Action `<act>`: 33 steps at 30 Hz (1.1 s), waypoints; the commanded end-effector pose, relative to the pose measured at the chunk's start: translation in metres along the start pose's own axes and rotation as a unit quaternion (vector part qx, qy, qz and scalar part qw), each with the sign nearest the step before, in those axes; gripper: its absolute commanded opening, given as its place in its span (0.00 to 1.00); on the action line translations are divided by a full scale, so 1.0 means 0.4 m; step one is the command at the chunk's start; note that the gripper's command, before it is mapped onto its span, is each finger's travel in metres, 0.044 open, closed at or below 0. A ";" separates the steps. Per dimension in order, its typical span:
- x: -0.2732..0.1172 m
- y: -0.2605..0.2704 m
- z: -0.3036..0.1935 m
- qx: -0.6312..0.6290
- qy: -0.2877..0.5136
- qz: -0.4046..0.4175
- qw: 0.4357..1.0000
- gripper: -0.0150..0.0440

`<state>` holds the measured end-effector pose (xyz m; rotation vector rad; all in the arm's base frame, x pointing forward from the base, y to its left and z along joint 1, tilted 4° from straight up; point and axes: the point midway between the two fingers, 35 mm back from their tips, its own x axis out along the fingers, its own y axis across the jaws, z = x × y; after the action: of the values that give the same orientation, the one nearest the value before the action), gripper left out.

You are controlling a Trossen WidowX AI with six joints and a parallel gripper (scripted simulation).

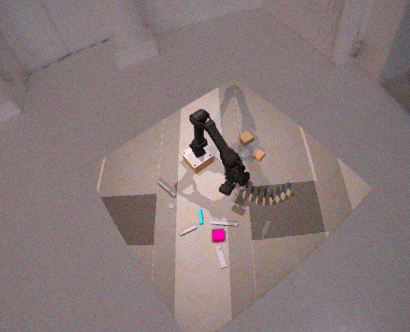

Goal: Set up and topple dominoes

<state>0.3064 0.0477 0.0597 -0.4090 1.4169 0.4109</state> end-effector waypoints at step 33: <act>0.063 0.005 -0.017 0.003 0.010 0.001 1.000 1.00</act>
<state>0.3005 0.0471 0.0264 -0.4086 1.4365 0.4134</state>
